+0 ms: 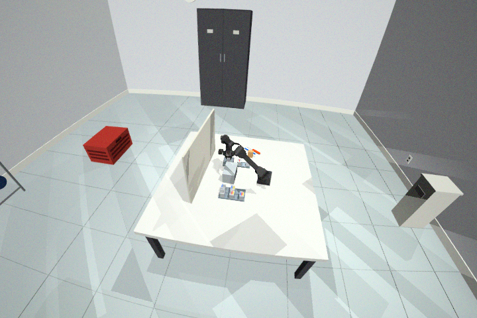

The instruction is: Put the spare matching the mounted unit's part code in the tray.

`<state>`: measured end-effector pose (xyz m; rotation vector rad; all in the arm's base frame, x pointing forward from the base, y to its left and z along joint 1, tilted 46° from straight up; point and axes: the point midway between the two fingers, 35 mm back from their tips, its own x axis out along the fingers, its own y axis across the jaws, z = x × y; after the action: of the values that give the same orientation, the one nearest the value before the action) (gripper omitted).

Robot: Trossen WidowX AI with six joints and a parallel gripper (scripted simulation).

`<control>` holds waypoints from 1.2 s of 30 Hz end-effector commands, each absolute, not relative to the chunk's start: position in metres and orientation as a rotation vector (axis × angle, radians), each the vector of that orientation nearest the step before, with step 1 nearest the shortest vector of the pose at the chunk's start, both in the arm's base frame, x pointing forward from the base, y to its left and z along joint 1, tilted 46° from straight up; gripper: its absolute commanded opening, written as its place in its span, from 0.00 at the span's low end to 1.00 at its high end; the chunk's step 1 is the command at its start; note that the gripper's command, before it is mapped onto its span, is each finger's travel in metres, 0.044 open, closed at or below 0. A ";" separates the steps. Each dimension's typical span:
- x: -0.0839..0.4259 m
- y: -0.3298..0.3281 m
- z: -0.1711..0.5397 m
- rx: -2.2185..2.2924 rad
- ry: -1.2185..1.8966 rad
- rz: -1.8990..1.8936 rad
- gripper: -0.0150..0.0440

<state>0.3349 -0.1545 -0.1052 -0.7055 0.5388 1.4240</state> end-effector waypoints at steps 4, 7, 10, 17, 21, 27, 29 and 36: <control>0.335 -0.149 -0.109 -0.698 0.538 1.422 0.25; 0.335 -0.147 -0.111 -0.698 0.538 1.422 0.25; 0.335 -0.149 -0.110 -0.705 0.538 1.424 0.30; 0.335 -0.149 -0.110 -0.705 0.538 1.424 0.61; 0.335 -0.149 -0.110 -0.705 0.538 1.424 0.79; 0.335 -0.151 -0.109 -0.705 0.538 1.424 1.00; 0.336 -0.163 -0.098 -0.705 0.540 1.423 1.00; 0.325 -0.222 -0.036 -0.700 0.543 1.422 1.00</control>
<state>0.3320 -0.1996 -0.0606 -0.6976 0.5418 1.4225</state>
